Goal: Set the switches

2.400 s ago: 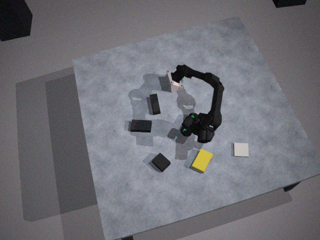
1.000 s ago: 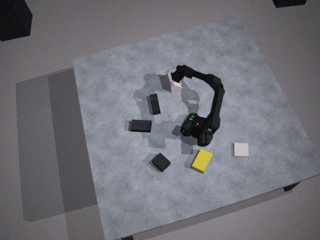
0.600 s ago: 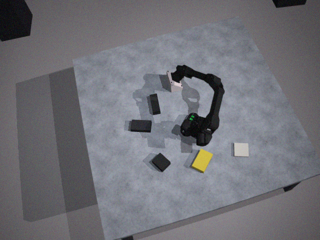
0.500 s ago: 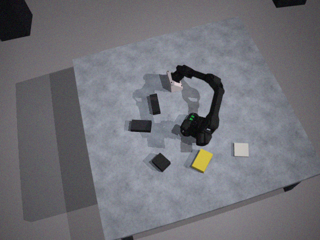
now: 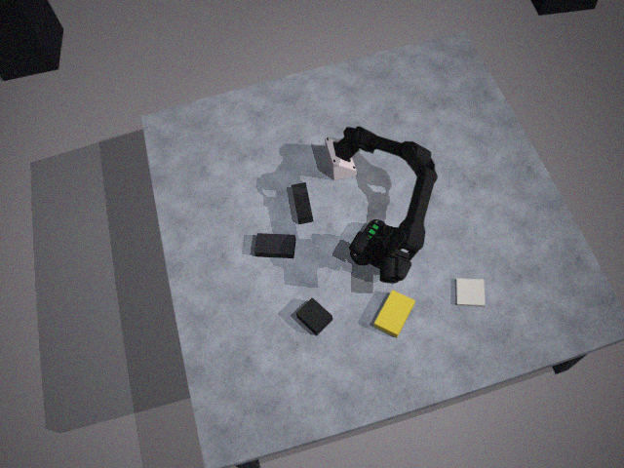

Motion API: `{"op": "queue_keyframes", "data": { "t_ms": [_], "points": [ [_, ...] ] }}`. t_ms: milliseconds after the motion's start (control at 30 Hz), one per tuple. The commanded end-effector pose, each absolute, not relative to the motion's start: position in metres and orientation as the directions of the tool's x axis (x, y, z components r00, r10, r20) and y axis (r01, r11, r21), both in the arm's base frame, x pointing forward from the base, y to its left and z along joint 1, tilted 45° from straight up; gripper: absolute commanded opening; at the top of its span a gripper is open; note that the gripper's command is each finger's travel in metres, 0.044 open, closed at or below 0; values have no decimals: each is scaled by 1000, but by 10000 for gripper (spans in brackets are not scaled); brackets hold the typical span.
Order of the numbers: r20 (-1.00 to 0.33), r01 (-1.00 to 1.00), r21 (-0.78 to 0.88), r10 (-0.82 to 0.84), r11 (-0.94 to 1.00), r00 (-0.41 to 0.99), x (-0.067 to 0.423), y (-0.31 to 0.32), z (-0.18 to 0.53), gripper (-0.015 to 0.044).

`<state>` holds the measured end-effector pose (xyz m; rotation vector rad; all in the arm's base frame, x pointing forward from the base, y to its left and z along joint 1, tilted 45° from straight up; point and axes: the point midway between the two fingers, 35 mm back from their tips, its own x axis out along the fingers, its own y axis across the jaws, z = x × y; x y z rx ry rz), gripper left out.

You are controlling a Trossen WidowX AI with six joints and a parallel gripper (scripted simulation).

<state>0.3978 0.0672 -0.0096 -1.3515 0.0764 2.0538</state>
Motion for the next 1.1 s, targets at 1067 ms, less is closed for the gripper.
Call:
{"op": "queue_keyframes", "data": {
  "t_ms": [1067],
  "points": [
    [-836,-558,-293,491,-776,-244,367,42,-29,0]
  ]
}}
